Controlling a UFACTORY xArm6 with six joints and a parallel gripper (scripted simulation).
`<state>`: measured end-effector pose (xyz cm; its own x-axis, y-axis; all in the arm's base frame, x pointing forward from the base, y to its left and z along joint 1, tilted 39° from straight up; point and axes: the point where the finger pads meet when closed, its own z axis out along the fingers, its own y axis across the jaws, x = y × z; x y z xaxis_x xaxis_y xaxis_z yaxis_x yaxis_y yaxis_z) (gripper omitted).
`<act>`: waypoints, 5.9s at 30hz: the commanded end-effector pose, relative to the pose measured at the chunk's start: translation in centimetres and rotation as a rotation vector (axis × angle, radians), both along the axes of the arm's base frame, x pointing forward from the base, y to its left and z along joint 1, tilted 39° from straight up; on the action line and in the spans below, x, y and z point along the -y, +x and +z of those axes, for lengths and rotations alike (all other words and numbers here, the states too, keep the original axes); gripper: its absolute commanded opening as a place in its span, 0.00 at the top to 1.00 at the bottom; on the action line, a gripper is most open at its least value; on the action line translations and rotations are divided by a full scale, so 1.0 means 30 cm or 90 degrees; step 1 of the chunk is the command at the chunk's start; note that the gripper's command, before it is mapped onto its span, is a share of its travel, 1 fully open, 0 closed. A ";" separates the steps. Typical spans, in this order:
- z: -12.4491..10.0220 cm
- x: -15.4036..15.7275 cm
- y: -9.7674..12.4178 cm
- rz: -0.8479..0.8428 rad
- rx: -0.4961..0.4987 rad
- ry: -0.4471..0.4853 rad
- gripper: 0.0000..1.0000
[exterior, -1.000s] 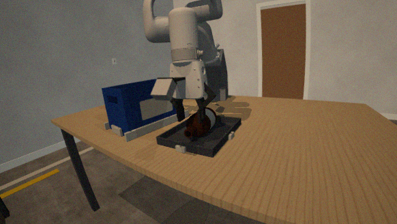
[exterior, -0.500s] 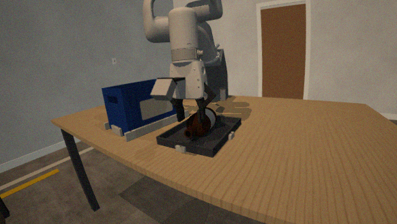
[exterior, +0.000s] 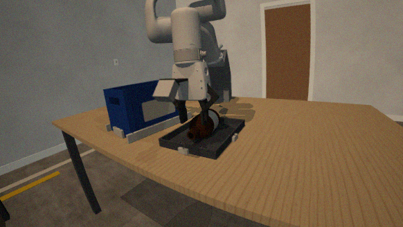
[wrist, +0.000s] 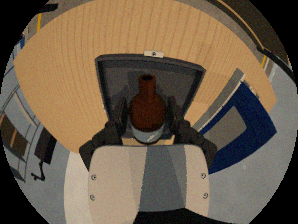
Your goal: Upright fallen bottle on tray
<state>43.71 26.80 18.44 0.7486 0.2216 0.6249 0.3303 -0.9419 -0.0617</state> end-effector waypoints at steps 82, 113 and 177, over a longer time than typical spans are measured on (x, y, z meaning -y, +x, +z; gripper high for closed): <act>-0.102 -0.036 0.081 0.000 0.002 0.001 1.00; -0.102 -0.036 0.081 0.000 0.002 0.001 1.00; -0.063 -0.023 0.051 0.000 0.002 0.001 1.00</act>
